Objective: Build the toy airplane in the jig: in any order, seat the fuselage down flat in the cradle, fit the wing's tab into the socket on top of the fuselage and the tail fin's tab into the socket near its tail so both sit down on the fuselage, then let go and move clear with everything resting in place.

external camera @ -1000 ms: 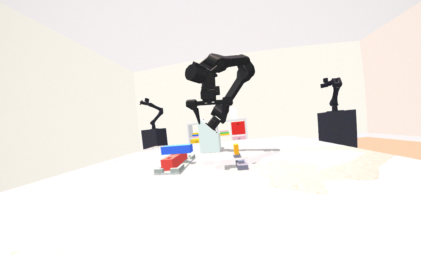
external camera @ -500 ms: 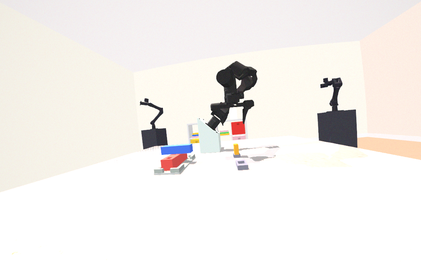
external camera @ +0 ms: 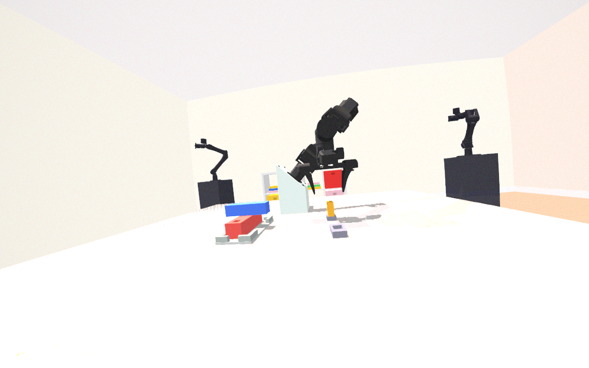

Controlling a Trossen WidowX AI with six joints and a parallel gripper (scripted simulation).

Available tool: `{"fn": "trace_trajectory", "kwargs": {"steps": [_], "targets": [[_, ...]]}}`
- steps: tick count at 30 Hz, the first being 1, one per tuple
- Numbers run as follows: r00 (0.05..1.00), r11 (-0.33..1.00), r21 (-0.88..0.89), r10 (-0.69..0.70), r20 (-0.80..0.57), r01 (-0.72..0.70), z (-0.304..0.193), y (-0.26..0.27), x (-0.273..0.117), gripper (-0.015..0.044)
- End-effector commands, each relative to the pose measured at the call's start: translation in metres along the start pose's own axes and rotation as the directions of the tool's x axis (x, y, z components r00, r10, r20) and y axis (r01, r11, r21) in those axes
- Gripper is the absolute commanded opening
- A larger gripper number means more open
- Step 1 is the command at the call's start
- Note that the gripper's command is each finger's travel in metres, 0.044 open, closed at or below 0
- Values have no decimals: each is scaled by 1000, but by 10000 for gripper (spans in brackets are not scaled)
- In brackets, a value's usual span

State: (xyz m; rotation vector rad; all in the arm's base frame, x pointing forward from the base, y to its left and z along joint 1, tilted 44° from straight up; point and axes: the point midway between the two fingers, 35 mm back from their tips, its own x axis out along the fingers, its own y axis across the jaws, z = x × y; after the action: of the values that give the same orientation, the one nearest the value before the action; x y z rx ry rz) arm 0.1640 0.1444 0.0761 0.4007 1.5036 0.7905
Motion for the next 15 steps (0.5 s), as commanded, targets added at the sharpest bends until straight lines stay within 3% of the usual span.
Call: {"fn": "trace_trajectory", "kwargs": {"steps": [1,15], "targets": [[1000,1000,5,7,-5,-7,-2,1,12,440],[1000,1000,5,4,-5,-4,0,0,30,440]]}}
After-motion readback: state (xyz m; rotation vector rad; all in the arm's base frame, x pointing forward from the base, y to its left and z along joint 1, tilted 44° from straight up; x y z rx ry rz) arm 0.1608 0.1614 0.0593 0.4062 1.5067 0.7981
